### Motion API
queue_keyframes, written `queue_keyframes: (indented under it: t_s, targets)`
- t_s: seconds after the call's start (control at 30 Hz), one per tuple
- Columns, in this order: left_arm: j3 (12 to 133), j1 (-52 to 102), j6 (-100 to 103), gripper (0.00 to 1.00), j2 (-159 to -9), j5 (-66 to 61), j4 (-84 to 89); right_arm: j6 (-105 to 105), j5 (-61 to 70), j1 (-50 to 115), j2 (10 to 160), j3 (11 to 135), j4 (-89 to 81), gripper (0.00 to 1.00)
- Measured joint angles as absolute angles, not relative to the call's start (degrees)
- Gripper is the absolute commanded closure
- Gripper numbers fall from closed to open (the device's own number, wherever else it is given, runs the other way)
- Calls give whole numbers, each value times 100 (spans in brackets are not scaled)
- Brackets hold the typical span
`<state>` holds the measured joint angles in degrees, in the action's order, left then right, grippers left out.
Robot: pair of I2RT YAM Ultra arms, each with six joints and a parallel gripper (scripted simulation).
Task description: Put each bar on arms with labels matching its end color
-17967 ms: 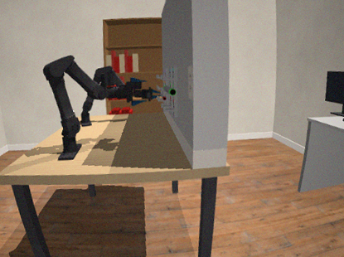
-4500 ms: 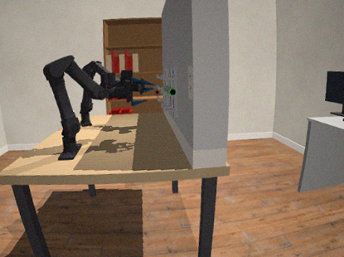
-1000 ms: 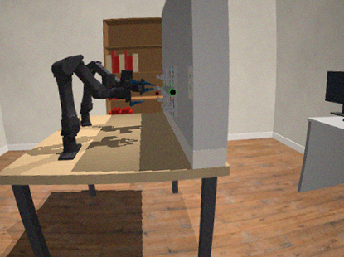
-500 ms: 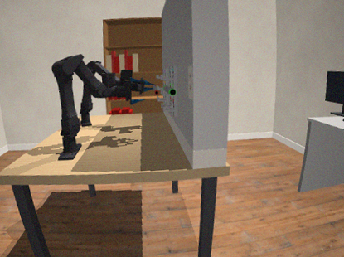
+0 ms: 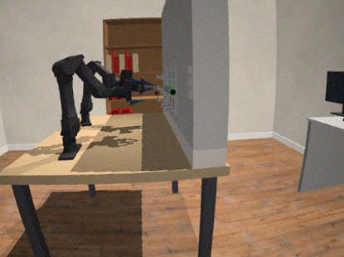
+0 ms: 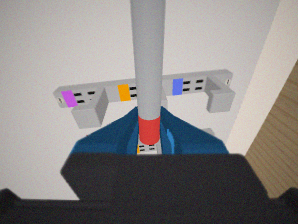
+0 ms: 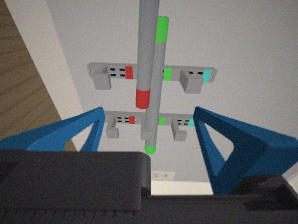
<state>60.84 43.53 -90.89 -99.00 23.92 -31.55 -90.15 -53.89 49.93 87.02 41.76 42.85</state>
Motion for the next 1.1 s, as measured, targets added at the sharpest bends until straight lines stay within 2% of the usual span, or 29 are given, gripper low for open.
queue_keyframes:
  t_s: [1.1]
  targets:
    - [6246, 4353, -9091, 100, -9900, 2390, -3063, -9015, -5415, 5026, 8707, 4176, 4320, 0]
